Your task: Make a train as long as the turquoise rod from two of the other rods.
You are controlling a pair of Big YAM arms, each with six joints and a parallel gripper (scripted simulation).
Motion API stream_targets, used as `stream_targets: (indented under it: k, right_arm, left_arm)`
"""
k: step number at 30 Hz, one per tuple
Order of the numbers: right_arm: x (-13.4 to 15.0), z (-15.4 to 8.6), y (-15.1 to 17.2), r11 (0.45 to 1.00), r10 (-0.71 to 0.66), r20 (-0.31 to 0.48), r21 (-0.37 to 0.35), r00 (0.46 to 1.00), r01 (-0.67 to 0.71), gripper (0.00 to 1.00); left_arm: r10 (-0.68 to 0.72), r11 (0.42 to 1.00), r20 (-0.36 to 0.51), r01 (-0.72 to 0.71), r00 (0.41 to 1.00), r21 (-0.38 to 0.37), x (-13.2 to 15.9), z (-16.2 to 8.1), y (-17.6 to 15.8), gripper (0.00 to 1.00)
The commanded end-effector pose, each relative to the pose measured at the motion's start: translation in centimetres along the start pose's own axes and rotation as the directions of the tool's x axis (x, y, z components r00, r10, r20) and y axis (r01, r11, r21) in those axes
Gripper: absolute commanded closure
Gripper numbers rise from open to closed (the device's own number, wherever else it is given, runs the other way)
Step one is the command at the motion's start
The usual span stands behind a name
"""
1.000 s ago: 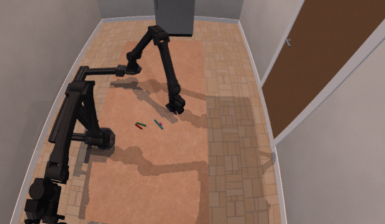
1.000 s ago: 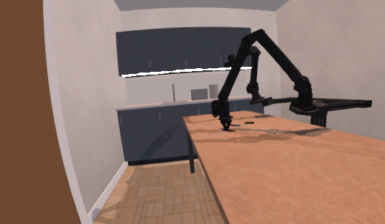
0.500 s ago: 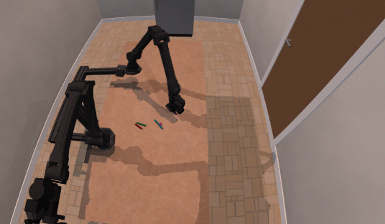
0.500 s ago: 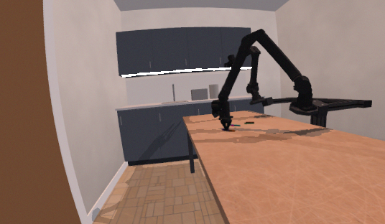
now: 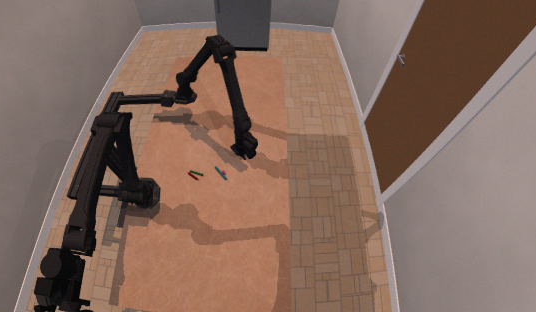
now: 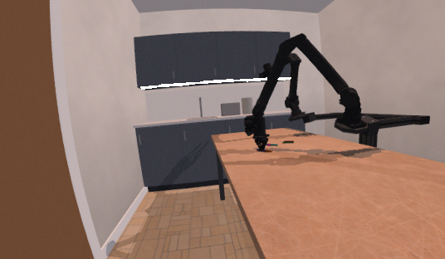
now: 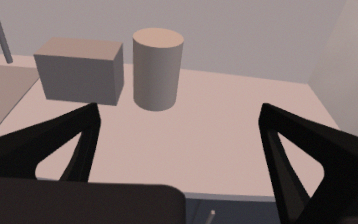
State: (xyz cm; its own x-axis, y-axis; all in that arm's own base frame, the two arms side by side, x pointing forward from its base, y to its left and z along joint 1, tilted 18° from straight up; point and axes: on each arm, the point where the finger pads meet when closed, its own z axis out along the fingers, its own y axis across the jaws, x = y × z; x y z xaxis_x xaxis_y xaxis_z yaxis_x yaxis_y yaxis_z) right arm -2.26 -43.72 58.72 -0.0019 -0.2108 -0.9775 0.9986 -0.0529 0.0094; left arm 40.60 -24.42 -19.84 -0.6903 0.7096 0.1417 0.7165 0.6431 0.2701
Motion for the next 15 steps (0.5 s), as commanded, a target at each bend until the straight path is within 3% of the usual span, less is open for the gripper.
stream_targets:
  k: [1, 15]
  right_arm:
    - [-4.87, -0.84, -0.61, 1.000, -0.013, 0.073, 0.011, 0.997, 0.012, 0.00]
    - [-4.87, -0.84, -0.61, 1.000, -0.013, 0.073, 0.011, 0.997, 0.012, 0.00]
  left_arm:
    - [-0.008, 1.000, 0.039, 0.008, 0.999, -0.009, -1.14, -1.11, 1.00, 0.80]
    - [-0.008, 1.000, 0.039, 0.009, 0.999, -0.009, -1.15, -1.14, 1.00, 0.77]
